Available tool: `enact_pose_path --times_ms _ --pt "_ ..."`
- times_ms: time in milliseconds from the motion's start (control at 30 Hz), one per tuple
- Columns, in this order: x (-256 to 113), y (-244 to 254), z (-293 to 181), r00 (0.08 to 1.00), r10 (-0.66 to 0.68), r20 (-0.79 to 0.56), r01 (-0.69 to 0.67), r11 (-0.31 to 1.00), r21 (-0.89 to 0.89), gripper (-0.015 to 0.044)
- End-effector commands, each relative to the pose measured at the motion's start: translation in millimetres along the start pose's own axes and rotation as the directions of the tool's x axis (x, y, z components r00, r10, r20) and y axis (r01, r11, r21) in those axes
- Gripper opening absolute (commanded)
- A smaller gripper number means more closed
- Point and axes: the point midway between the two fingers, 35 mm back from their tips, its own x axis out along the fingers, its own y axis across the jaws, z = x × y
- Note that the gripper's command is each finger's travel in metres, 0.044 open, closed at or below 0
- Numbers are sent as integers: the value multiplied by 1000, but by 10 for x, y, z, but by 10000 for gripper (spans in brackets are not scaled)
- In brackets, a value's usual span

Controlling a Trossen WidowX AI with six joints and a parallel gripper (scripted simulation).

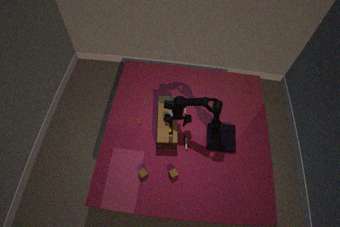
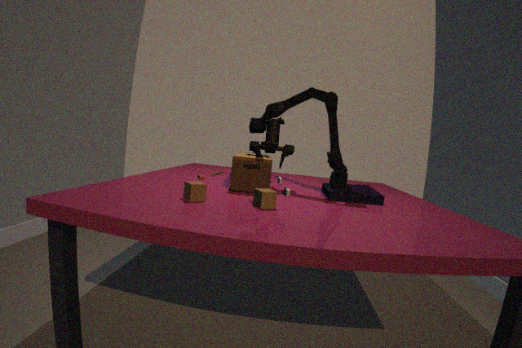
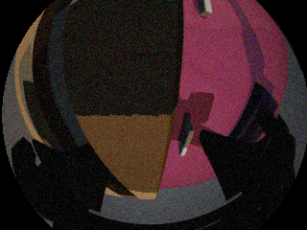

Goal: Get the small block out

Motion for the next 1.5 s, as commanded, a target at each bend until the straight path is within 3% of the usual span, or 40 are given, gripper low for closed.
enact_pose_path --times_ms 0,1467 --pt "5 2 -24 1000 1 -3 -1 1000 -3 400" --pt "147 4 -443 1000 1 -7 -1 1000 -3 400"
